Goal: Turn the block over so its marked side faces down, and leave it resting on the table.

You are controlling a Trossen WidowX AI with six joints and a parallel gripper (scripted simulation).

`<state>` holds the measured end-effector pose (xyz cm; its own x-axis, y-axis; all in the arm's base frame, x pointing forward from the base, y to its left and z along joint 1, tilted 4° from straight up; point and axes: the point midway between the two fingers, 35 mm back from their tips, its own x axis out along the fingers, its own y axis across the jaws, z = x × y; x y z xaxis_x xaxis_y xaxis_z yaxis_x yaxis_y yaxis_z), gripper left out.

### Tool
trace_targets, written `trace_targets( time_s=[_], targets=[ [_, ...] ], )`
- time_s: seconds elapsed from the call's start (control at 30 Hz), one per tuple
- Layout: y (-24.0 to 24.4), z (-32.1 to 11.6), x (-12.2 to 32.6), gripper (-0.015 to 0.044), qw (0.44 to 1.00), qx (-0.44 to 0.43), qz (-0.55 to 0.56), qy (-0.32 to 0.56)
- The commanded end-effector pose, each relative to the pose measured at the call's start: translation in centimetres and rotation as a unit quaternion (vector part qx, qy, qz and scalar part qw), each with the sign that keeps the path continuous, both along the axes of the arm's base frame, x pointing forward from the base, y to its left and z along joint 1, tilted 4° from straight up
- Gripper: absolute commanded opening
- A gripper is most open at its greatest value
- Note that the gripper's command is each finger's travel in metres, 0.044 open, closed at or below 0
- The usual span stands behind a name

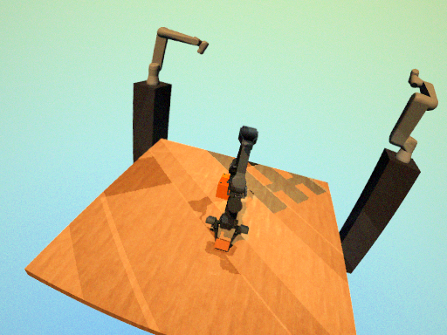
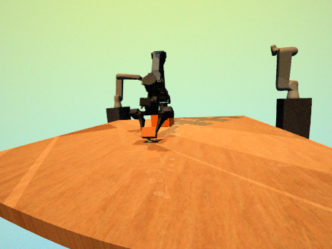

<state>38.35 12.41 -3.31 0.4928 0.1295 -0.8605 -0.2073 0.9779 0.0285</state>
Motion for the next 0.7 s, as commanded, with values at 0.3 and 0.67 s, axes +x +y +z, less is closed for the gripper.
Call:
trace_targets(
  time_s=[0.3,0.67],
  targets=[
    [0.4,-2.2,0.9,0.0000,0.997,0.012,0.000,-0.075],
    [0.5,-3.8,1.3,0.0000,0.988,0.028,-0.002,-0.155]
  ],
)
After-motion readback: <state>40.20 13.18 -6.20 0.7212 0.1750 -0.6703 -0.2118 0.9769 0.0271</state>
